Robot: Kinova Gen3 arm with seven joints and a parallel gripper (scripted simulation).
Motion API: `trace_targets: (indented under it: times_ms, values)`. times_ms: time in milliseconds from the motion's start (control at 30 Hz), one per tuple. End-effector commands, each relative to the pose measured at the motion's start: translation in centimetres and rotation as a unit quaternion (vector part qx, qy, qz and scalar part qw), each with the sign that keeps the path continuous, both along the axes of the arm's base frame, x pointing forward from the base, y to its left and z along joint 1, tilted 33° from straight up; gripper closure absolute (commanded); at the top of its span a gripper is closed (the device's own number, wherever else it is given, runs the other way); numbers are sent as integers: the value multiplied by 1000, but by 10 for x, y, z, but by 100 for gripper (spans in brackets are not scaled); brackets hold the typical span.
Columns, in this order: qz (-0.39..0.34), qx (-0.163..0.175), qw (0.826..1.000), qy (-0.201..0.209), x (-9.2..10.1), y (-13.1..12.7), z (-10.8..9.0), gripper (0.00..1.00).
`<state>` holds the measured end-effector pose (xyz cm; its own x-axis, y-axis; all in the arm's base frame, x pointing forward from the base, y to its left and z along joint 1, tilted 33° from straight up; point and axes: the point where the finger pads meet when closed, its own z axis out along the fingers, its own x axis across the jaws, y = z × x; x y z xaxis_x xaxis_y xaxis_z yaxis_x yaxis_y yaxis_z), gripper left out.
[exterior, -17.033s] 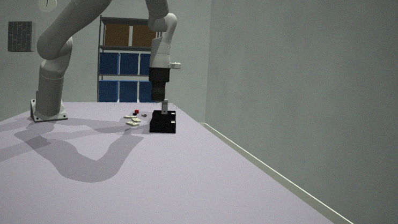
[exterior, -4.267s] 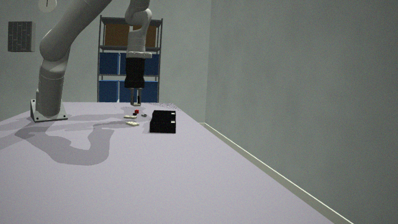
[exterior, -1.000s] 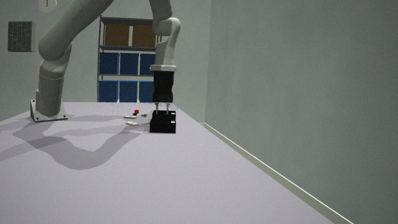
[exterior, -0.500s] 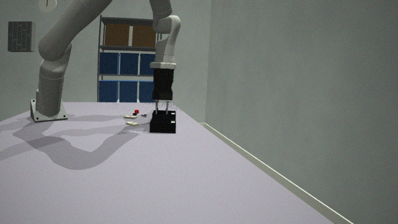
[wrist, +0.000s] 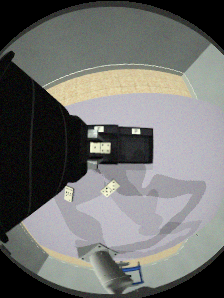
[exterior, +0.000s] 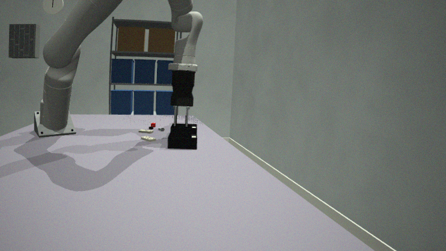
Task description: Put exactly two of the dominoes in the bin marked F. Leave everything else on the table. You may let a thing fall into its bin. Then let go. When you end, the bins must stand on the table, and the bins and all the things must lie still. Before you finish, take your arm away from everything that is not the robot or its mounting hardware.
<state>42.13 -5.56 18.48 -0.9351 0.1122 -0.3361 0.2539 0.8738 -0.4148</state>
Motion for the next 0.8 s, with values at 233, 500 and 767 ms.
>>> trace_targets:
  times_ms: [233,500,767]
  values:
    - [2,1,1000,-6,-3,11,21,35]
    - [44,-12,999,18,-19,10,17,21]
    - [211,-62,969,111,-83,3,1,21]
